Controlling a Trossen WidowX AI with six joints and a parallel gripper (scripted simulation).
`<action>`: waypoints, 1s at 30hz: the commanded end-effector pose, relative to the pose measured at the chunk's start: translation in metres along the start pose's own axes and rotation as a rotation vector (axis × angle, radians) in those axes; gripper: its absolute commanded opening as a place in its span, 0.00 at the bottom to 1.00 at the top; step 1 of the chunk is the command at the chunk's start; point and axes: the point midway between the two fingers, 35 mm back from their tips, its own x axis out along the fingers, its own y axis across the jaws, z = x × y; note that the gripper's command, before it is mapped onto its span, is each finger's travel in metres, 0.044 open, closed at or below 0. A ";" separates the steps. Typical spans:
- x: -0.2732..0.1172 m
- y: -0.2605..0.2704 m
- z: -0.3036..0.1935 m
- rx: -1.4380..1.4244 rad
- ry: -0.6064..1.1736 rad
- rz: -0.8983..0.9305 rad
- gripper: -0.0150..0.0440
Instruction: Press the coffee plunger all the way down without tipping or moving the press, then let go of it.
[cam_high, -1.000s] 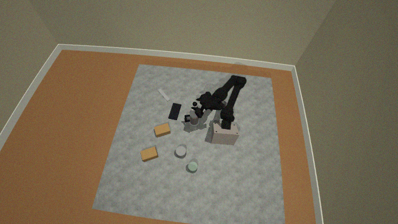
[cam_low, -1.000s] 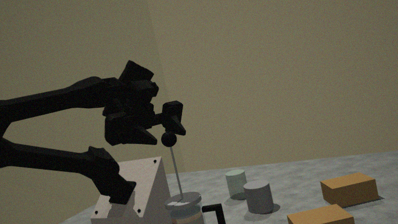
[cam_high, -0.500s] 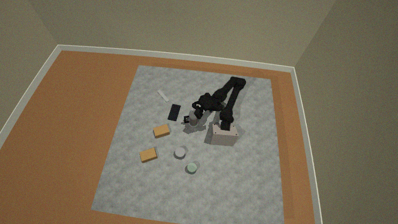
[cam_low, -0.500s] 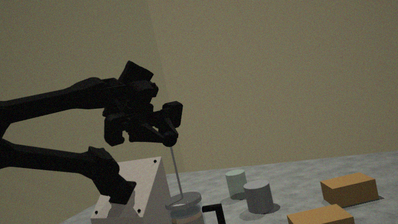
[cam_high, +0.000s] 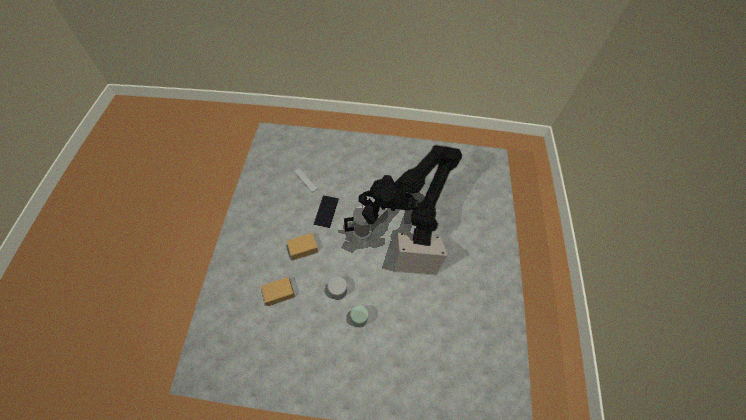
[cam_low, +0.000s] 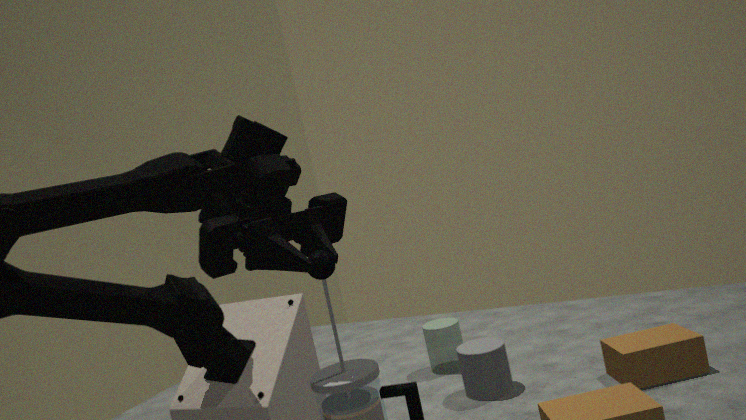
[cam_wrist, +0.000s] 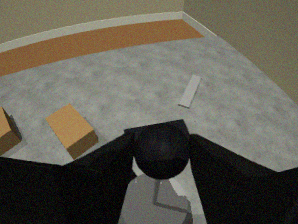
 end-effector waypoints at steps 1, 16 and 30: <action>0.006 0.004 -0.014 -0.007 0.030 0.014 0.47; 0.019 0.009 -0.033 -0.008 0.057 0.021 0.47; 0.034 0.014 -0.051 -0.011 0.061 0.026 0.47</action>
